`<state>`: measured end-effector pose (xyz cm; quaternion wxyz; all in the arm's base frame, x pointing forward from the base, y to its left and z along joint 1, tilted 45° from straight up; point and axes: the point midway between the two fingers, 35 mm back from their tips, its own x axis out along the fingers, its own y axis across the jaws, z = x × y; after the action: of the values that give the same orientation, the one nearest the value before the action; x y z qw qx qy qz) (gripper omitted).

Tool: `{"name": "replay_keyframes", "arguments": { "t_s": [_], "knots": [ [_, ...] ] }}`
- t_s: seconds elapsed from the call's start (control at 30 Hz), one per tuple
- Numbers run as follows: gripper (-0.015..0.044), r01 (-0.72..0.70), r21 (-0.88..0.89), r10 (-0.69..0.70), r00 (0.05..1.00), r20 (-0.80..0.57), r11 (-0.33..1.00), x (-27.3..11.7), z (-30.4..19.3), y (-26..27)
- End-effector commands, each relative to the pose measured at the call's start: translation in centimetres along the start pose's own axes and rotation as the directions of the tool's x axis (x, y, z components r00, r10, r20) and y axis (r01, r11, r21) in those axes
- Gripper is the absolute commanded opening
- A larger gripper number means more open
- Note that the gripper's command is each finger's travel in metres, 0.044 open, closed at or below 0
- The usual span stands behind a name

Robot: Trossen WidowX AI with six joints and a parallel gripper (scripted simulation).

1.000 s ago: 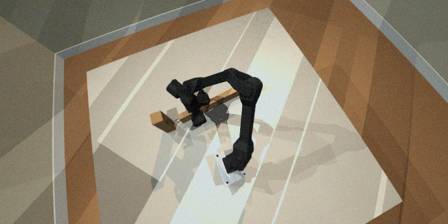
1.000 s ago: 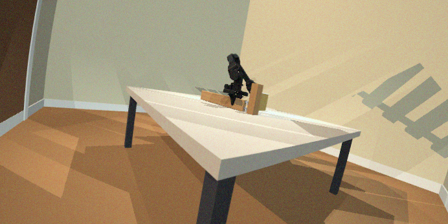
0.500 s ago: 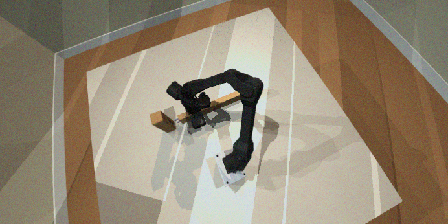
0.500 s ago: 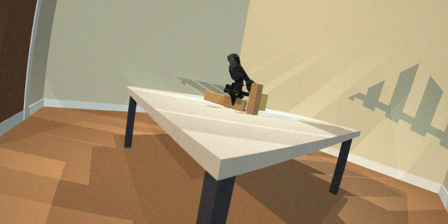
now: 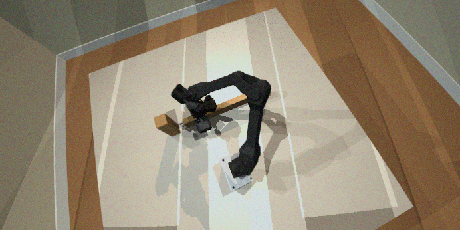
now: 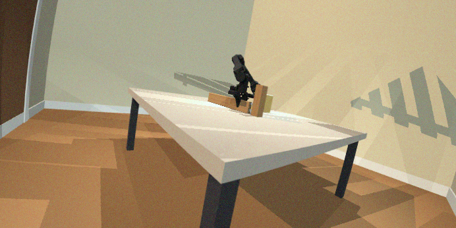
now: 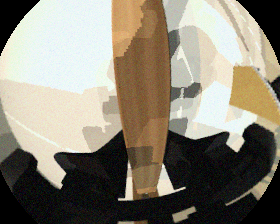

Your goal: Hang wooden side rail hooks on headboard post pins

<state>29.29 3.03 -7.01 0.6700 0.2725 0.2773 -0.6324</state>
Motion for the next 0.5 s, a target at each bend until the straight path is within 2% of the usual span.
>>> {"name": "replay_keyframes", "arguments": {
  "t_s": [0.0,0.47],
  "knots": [
    [0.0,0.0,0.0,0.0,1.0,0.0,1.0,0.0,0.0,0.01],
    [0.0,0.007,0.01,-0.007,1.0,-0.003,1.0,-0.19,0.0,0.01]
  ]
}}
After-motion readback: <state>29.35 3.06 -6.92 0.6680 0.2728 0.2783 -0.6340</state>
